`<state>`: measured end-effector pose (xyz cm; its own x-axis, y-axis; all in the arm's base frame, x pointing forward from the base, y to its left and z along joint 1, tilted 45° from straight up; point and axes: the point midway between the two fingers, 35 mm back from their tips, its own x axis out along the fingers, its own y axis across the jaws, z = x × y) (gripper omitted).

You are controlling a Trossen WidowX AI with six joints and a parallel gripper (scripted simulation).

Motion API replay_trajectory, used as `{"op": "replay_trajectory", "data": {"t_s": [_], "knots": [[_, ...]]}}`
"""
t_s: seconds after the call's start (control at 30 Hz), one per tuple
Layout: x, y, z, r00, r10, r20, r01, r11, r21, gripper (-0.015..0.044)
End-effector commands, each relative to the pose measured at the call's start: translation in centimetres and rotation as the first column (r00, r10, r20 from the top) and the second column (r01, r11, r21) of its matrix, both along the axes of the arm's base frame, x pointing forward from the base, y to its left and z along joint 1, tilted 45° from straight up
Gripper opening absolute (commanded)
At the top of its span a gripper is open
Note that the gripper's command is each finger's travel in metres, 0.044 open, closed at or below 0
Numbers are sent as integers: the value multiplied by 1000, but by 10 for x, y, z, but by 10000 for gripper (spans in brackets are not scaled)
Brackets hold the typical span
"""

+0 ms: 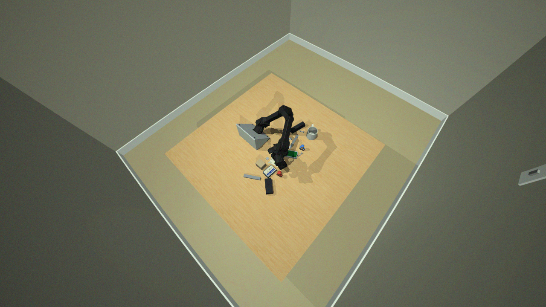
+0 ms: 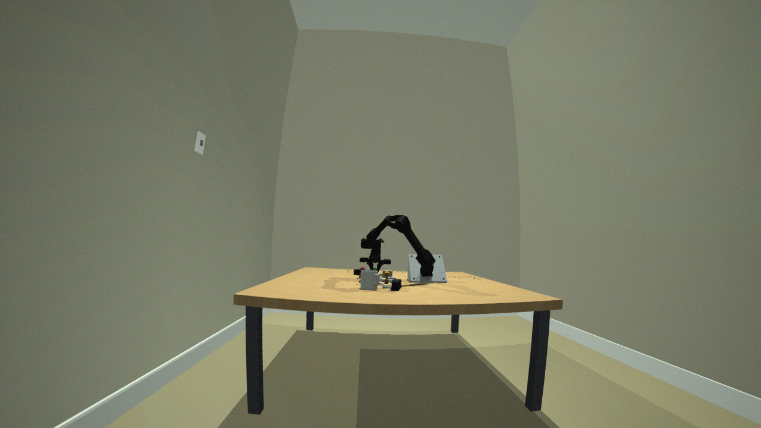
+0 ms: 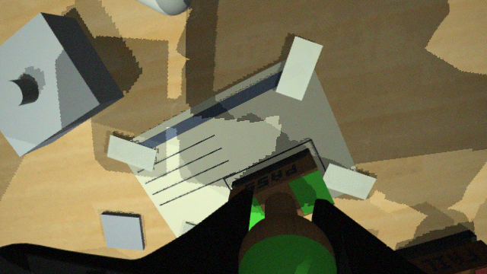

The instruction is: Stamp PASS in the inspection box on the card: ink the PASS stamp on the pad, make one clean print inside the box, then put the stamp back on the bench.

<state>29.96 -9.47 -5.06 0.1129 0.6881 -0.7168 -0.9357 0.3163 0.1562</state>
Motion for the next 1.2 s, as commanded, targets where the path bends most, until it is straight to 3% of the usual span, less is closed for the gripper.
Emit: {"op": "replay_trajectory", "data": {"t_s": [0.0,1.17], "knots": [[1,3,-1,1000,-1,-1,1,1000,6,0],[-1,-7,9,1000,-1,-1,1,1000,5,0]]}}
